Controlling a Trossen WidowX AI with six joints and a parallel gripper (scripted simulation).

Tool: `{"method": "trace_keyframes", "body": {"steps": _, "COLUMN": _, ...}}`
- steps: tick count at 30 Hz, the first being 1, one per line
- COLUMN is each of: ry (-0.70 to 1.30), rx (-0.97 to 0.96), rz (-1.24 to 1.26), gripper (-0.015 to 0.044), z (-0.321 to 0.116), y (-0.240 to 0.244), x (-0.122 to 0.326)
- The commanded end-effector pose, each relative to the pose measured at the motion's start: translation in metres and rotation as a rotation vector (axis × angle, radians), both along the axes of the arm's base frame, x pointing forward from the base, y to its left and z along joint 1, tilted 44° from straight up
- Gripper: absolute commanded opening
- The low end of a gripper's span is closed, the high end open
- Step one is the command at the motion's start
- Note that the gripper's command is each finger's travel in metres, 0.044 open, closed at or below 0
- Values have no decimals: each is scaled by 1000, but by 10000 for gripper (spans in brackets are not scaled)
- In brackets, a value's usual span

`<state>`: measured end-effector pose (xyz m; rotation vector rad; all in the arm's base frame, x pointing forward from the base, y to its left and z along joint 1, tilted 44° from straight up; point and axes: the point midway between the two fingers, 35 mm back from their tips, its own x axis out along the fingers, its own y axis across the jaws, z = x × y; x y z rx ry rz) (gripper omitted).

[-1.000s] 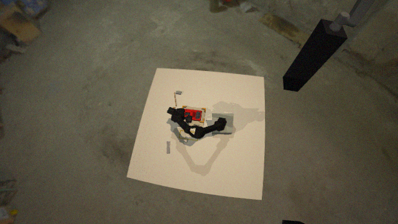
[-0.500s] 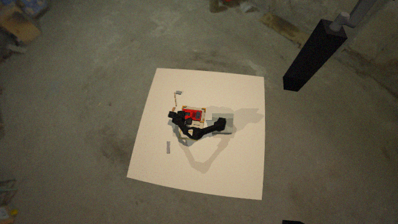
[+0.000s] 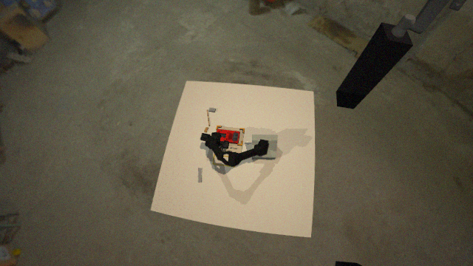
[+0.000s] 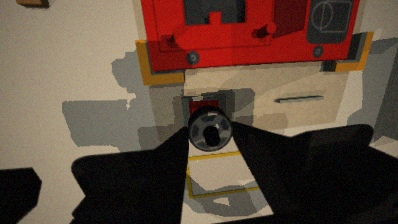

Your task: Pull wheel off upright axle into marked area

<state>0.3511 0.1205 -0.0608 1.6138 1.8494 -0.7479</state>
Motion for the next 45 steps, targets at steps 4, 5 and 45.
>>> {"method": "trace_keyframes", "body": {"steps": 4, "ry": -1, "rx": 0, "rz": 2, "gripper": 63, "z": 1, "y": 0, "x": 0}}
{"method": "trace_keyframes", "body": {"steps": 5, "ry": -1, "rx": 0, "rz": 2, "gripper": 37, "z": 1, "y": 0, "x": 0}}
{"method": "trace_keyframes", "body": {"steps": 45, "ry": -1, "rx": 1, "rz": -1, "gripper": 0, "z": 10, "y": -9, "x": 2}}
